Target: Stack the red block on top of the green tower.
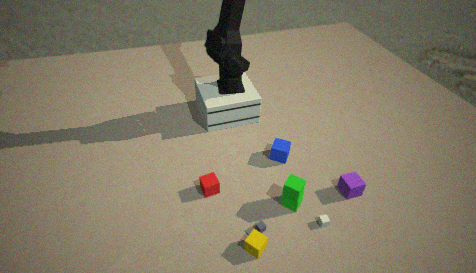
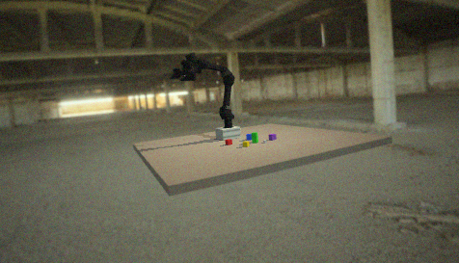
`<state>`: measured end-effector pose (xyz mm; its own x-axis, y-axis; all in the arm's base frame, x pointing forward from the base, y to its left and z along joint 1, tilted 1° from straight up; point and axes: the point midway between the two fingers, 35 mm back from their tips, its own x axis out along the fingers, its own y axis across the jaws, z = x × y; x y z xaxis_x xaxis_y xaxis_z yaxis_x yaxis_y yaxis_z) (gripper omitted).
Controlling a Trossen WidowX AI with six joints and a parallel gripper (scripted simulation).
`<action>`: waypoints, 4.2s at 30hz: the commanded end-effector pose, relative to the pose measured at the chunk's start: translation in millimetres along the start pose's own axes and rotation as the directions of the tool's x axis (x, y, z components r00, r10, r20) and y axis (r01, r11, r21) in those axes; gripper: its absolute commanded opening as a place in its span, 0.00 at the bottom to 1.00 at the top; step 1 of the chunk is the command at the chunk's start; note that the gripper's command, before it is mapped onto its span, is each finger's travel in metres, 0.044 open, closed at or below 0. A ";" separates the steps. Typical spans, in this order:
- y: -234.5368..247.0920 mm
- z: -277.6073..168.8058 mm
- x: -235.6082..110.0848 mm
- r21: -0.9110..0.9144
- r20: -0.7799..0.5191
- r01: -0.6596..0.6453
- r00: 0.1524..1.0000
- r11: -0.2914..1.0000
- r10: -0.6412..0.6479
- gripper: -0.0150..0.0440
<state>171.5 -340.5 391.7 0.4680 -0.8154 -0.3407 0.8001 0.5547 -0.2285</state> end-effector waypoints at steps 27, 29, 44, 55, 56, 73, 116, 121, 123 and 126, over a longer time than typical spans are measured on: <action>280.7 -257.2 -11.0 -0.294 -0.798 -0.810 0.500 0.508 0.335 1.00; 289.6 -275.8 -23.9 -0.293 -0.838 -0.847 0.450 0.442 0.307 1.00; 296.6 -306.0 -50.7 -0.283 -0.897 -0.902 0.369 0.326 0.243 1.00; 307.5 -351.4 -33.3 -0.282 -0.897 -0.902 0.369 0.326 0.243 1.00; 307.3 -351.5 -33.5 -0.282 -0.897 -0.902 0.369 0.326 0.243 1.00; 312.3 -369.8 -25.8 -0.282 -0.897 -0.902 0.369 0.326 0.243 1.00; 316.4 -388.1 -19.3 -0.282 -0.897 -0.902 0.368 0.326 0.243 0.42; 316.4 -388.1 -19.3 -0.282 -0.897 -0.902 0.368 0.326 0.243 0.37; 316.2 -387.2 -19.6 -0.282 -0.897 -0.902 0.368 0.326 0.243 0.31; 314.6 -380.0 -22.3 -0.282 -0.897 -0.902 0.368 0.326 0.243 0.25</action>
<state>269.3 -84.3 -26.4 0.0269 -0.0138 -0.9995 -0.2638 0.9644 -0.0204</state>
